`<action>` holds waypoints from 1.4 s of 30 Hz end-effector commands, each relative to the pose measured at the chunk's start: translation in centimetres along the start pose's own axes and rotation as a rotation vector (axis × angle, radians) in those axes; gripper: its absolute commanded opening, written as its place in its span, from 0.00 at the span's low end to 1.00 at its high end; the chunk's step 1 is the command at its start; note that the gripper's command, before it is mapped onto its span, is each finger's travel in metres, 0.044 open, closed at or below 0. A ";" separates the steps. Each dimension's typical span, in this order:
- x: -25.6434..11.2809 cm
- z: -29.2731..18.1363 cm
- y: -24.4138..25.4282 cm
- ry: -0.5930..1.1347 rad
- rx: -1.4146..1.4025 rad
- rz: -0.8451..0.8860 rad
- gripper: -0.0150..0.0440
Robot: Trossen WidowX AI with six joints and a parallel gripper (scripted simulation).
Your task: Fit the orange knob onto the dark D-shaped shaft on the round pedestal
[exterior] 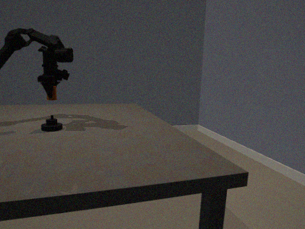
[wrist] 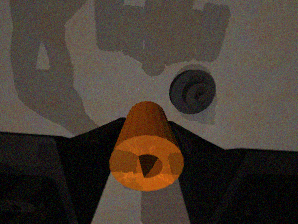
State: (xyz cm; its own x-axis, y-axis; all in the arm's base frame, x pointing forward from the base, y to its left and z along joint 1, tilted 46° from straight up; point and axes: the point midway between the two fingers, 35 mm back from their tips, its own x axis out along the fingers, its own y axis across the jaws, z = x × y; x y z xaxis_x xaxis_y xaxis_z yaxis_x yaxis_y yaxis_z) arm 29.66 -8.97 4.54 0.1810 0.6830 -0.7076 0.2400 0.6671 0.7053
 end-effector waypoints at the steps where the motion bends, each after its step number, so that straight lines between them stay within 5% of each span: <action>1: 0.4 0.4 -1.4 0.001 -0.002 -0.004 0.25; 25: 2.9 1.6 -8.5 0.005 -0.007 0.003 0.25; 42: 5.6 1.6 -8.7 0.005 -0.008 0.004 0.25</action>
State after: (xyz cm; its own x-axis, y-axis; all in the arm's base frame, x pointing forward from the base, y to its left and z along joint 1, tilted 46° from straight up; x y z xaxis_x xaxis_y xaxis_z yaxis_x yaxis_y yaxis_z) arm 29.99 -11.64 -5.34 0.1737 0.6853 -0.7072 0.2288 0.6704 0.7059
